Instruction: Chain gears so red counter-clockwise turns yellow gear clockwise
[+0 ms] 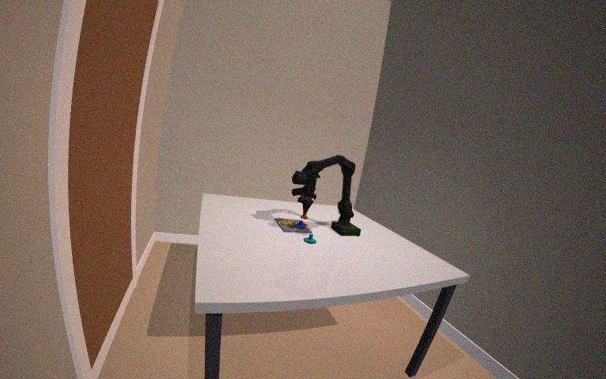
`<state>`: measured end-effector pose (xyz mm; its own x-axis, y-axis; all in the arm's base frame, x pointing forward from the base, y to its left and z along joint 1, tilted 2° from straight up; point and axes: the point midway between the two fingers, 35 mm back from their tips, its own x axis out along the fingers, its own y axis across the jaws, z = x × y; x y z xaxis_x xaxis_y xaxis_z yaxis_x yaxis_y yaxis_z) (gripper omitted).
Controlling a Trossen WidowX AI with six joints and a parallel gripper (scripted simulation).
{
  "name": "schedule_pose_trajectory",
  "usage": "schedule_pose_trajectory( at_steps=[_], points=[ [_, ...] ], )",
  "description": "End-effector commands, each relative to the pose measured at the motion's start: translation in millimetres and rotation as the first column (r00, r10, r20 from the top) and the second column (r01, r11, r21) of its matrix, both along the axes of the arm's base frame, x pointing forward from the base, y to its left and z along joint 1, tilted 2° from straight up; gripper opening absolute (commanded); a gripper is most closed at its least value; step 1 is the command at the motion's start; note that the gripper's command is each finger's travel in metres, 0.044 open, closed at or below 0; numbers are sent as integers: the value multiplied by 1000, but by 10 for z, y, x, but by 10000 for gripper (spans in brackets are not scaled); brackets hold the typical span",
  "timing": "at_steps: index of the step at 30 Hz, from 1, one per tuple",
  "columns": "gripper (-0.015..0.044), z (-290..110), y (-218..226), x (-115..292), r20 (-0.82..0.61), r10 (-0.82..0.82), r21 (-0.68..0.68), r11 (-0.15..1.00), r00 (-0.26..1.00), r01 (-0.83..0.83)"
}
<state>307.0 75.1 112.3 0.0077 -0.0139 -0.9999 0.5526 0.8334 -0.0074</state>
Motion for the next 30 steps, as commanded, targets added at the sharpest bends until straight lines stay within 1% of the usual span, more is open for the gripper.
schedule_pose_trajectory(
  at_steps=[1,30],
  points=[
    [0,-49,-92,33,-3,2,-5,1000,1000,-2],
    [0,-306,-781,262,6,6,-9,1000,1000,-6]
  ],
)
